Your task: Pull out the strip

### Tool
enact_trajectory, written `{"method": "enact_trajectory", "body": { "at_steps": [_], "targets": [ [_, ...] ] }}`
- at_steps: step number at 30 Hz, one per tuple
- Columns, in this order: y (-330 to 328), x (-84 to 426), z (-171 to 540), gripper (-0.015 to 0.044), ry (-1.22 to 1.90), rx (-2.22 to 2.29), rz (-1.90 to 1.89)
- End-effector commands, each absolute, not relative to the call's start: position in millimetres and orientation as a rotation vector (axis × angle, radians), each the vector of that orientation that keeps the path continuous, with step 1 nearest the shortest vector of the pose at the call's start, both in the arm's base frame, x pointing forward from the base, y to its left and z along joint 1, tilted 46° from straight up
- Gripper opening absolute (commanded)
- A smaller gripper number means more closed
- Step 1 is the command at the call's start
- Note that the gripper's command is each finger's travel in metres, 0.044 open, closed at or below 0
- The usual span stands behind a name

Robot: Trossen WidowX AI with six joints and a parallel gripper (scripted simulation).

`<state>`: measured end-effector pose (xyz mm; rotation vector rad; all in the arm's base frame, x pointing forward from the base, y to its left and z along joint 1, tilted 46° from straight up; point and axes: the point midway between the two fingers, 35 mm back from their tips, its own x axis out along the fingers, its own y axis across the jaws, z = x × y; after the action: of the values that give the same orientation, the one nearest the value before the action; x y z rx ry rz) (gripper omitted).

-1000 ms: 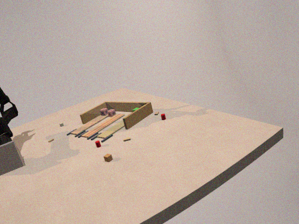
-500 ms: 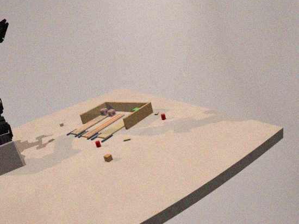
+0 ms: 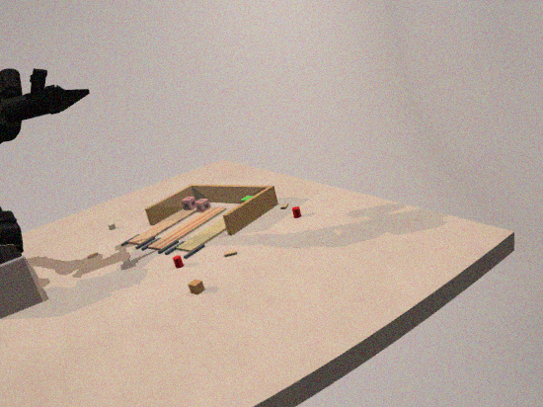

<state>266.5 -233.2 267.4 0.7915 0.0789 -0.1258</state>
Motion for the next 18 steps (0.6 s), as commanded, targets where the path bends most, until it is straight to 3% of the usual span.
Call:
{"method": "enact_trajectory", "body": {
  "at_steps": [1, 9, 18],
  "targets": [
    [-197, 289, 214, 0.04, 0.236, 0.787, -0.007],
    [-109, 302, 125, 0.04, 0.508, 0.755, 0.259],
    [-107, 302, 123, 0.04, 0.514, 0.755, 0.265]
  ]
}}
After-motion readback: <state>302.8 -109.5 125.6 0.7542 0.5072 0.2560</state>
